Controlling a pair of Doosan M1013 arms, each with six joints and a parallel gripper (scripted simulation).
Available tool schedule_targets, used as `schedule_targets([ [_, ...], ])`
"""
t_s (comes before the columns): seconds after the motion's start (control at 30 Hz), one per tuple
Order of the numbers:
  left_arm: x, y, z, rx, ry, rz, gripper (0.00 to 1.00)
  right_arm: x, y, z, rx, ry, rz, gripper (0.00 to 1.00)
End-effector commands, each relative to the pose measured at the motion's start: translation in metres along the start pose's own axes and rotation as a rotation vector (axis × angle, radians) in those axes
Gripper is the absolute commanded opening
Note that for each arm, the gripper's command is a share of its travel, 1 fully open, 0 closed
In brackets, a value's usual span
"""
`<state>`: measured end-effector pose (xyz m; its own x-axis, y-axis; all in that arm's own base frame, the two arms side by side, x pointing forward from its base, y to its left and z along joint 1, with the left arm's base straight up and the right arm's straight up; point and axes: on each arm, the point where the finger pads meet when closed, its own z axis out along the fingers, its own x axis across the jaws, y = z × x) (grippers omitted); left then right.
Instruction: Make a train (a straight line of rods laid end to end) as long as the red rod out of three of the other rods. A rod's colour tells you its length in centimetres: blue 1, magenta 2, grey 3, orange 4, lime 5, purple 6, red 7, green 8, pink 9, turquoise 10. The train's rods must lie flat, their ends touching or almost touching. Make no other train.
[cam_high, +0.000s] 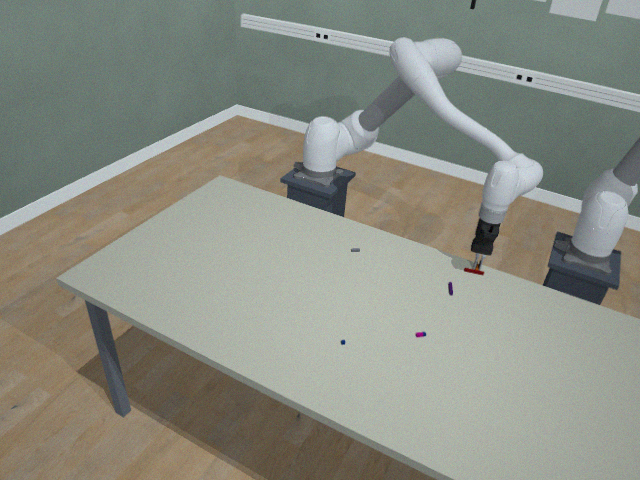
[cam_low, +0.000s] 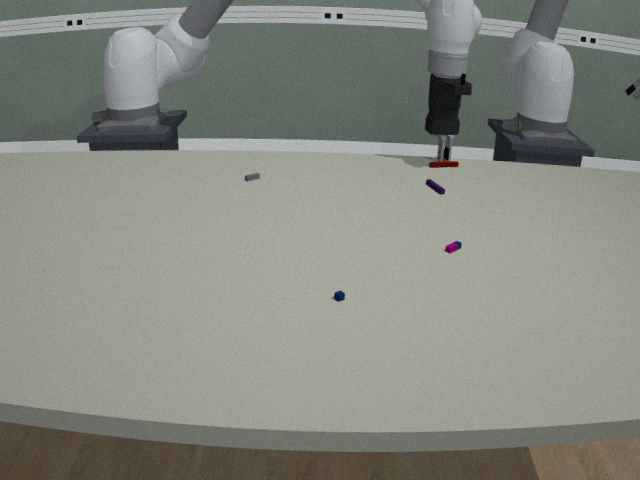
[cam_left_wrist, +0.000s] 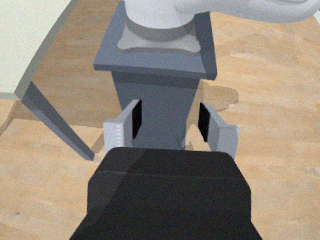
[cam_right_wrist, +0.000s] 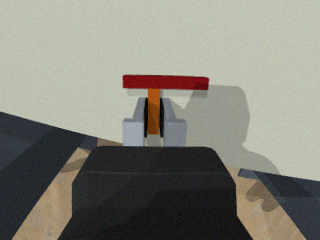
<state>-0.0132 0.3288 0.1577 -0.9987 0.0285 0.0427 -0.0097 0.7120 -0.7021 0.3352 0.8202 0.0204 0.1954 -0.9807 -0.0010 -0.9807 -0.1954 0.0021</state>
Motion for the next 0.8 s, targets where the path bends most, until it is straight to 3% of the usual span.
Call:
schedule_targets([
  [0.0,0.000,-0.004,0.002,0.006,-0.007,0.001,1.00,0.000,0.000,0.000,0.006,0.001,-0.001,0.24],
  [0.27,0.000,-0.004,0.002,0.006,-0.007,0.001,1.00,-0.002,-0.001,-0.024,0.007,0.000,-0.001,0.24],
  [0.6,0.000,-0.004,0.002,0.006,-0.007,0.001,1.00,-0.001,0.000,-0.094,0.007,0.000,-0.001,0.24],
  [0.77,0.000,-0.004,0.002,0.006,-0.007,0.001,1.00,-0.001,0.000,-0.105,0.007,0.000,-0.001,0.24],
])
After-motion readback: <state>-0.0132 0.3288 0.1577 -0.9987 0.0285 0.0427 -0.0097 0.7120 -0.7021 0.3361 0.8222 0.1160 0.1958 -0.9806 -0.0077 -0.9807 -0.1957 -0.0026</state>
